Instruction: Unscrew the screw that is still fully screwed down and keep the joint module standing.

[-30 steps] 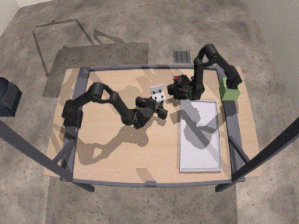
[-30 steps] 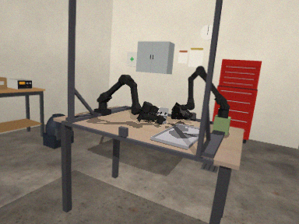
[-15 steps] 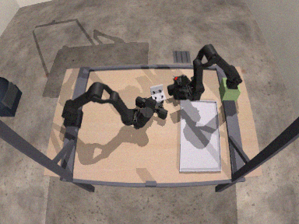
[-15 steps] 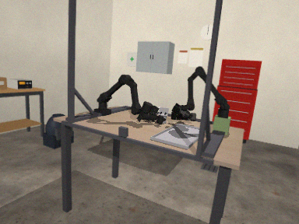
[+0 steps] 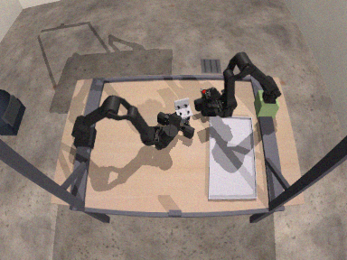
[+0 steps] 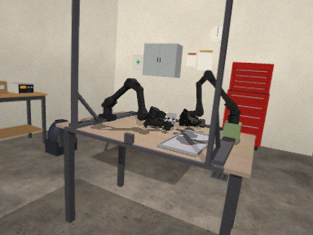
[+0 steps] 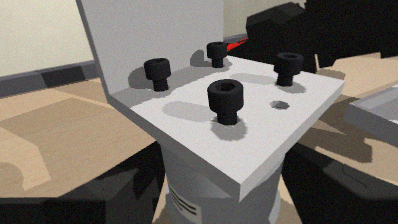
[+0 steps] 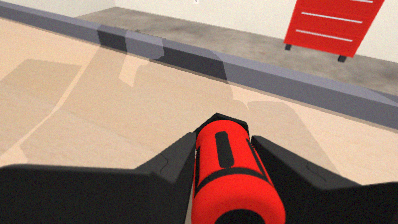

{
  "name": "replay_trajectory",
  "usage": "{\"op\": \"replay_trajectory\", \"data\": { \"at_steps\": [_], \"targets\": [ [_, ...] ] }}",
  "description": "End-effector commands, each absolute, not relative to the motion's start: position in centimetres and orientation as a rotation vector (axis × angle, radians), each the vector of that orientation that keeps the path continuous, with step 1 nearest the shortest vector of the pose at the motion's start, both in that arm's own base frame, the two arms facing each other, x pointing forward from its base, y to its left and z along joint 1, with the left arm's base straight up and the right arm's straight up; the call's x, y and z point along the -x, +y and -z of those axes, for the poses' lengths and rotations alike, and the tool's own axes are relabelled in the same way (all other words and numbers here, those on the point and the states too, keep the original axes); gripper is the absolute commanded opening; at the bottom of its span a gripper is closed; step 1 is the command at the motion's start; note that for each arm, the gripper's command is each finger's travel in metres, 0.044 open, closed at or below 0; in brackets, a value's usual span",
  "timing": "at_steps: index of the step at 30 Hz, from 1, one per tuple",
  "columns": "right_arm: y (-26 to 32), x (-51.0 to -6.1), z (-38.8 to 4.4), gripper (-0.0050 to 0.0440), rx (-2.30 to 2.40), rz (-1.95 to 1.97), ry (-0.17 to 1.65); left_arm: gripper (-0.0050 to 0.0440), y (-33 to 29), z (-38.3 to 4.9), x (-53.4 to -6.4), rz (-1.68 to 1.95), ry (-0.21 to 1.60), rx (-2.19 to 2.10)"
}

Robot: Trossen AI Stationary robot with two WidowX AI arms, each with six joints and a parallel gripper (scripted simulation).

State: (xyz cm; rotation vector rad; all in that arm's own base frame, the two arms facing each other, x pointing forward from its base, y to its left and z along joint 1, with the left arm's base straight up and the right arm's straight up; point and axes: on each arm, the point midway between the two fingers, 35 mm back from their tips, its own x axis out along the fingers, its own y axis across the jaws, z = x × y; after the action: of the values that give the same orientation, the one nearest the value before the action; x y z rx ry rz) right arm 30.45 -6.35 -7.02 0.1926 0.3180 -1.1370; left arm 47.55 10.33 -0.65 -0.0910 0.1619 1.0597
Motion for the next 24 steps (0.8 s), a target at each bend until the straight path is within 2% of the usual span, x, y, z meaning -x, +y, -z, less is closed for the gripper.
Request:
{"op": "replay_trajectory", "data": {
  "at_steps": [1,24],
  "targets": [
    [-6.22,-31.08,6.74,0.0130,-0.212,1.135,0.295,0.0245,10.49,-0.42,-47.98,-1.061,0.137,0.107],
    [-6.22,-31.12,7.16,0.0130,-0.217,1.134,0.292,0.0245,10.49,-0.42,-47.98,-1.061,0.137,0.107]
  ]
}}
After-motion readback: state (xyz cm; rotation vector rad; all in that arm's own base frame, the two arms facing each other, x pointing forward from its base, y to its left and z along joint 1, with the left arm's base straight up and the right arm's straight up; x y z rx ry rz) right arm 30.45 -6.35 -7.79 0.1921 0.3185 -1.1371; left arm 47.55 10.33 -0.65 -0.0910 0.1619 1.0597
